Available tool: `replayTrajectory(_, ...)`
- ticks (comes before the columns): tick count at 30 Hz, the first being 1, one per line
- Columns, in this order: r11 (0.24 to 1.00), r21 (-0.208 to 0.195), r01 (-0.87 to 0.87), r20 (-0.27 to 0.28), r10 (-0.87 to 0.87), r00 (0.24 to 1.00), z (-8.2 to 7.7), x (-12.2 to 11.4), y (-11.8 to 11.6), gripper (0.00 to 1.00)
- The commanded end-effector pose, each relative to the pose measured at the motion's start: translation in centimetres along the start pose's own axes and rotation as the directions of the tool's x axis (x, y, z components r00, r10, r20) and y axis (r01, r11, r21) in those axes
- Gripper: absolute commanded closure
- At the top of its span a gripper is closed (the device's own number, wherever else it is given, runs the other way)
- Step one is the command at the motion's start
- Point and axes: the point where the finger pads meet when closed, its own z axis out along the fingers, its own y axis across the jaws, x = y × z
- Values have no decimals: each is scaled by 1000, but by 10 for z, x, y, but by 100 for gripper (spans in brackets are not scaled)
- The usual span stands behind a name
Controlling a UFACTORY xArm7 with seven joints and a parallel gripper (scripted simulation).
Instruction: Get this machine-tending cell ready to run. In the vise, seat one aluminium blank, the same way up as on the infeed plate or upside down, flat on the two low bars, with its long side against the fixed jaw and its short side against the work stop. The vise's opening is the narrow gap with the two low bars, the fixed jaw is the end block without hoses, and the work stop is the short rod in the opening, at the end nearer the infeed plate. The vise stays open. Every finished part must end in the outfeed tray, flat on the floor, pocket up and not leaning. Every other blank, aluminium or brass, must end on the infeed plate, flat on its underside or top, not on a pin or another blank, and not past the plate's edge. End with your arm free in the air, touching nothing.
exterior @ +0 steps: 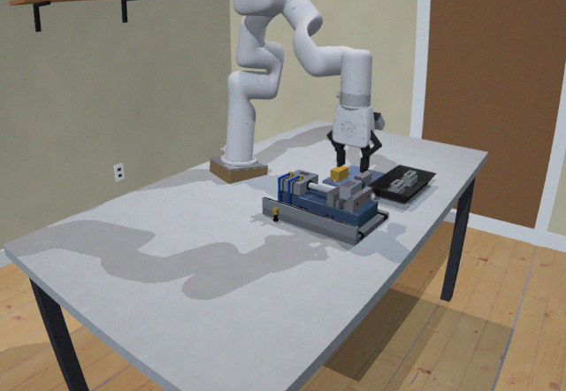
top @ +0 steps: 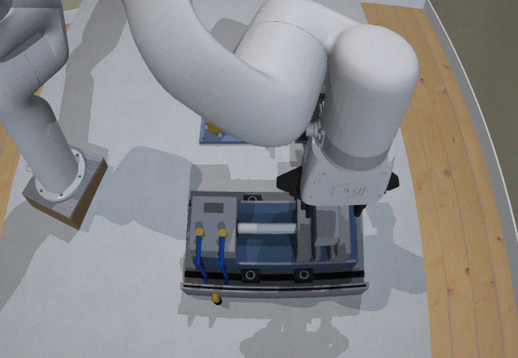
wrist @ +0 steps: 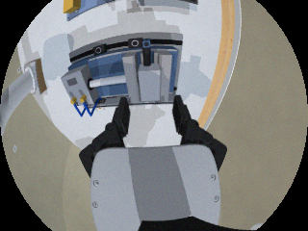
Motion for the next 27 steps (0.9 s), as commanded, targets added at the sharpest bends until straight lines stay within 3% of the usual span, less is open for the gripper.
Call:
replayTrajectory(1, 1000, -2, 0, 1, 0, 1000, -8, 0, 1, 31)
replayTrajectory(9, 1000, -2, 0, 1, 0, 1000, -23, 0, 1, 31)
replayTrajectory(19, 1000, -2, 0, 1, 0, 1000, -27, 0, 1, 31)
replayTrajectory(20, 1000, -2, 0, 1, 0, 1000, -27, 0, 1, 100)
replayTrajectory(27, 1000, -2, 0, 1, 0, 1000, -27, 0, 1, 100)
